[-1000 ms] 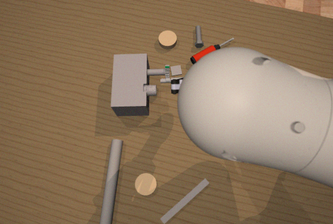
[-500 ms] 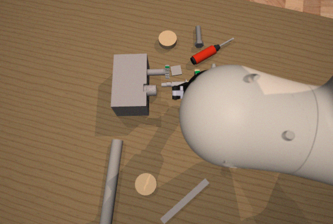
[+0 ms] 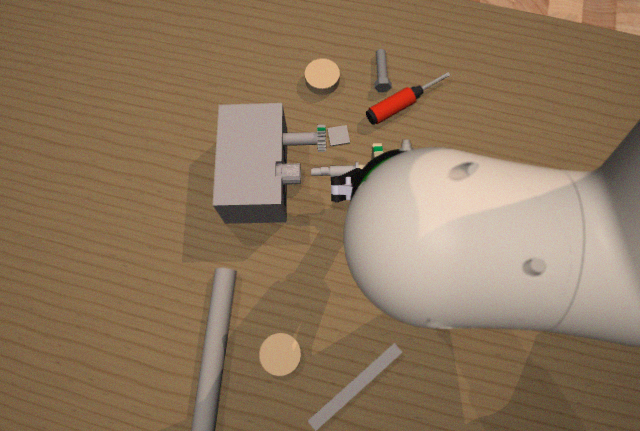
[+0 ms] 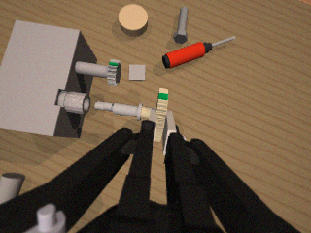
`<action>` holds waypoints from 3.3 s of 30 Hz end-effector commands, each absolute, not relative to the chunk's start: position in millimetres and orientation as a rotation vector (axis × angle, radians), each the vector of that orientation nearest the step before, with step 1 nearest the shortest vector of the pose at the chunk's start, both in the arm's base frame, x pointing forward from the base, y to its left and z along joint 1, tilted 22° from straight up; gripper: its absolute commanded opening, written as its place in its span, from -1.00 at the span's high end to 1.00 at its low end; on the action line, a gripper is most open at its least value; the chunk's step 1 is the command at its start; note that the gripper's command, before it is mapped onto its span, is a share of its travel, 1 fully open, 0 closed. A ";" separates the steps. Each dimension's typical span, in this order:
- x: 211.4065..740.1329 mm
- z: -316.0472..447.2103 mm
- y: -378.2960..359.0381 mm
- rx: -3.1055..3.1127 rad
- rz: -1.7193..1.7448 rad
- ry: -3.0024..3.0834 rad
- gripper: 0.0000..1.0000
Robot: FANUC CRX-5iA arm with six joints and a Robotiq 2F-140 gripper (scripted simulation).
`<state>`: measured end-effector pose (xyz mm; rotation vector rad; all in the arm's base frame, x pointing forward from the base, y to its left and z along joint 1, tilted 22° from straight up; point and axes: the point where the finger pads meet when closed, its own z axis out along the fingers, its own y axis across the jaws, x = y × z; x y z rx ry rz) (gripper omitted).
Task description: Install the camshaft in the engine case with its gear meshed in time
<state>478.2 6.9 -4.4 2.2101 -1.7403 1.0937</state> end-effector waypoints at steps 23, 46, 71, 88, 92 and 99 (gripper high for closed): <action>480.4 -8.6 6.8 2.210 1.095 -1.741 0.72; 480.5 -8.6 6.8 2.210 1.095 -1.741 0.72; 487.6 -6.2 9.2 2.210 1.095 -1.742 0.72; 492.2 -4.7 10.8 2.210 1.095 -1.742 0.72; 492.3 -4.6 10.8 2.210 1.095 -1.742 0.72; 492.3 -4.6 10.8 2.210 1.095 -1.742 0.72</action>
